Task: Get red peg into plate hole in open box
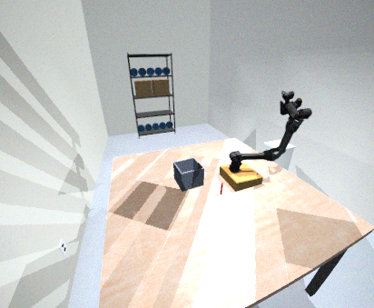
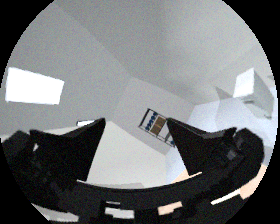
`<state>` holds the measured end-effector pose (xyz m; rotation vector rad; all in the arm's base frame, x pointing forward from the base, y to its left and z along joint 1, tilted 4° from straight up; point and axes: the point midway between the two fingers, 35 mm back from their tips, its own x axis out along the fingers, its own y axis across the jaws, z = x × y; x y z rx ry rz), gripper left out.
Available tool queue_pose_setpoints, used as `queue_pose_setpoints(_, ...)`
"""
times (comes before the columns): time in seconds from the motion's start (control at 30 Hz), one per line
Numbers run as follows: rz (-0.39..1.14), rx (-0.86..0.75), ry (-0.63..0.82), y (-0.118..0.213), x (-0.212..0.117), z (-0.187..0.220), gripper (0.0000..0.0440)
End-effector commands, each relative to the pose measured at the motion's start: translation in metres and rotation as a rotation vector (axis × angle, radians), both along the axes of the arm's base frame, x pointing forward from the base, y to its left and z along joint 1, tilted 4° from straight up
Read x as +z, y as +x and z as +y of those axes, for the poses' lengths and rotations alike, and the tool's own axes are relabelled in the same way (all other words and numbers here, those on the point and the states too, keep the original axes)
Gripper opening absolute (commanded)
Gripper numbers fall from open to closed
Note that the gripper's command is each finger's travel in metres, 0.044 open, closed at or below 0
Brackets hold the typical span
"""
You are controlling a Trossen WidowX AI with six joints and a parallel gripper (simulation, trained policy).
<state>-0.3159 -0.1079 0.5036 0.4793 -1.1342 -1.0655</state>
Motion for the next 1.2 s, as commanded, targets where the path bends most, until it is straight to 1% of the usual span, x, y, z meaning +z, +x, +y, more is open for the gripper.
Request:
queue_pose_setpoints(0.0,0.049,-0.015,-0.02,0.008,-0.004,0.014,0.044)
queue_pose_setpoints(0.53,0.262,-0.094,-0.028,0.044,-0.016,0.058,0.044)
queue_pose_setpoints(1.17,0.505,-0.206,0.042,0.086,-0.039,0.095,0.044)
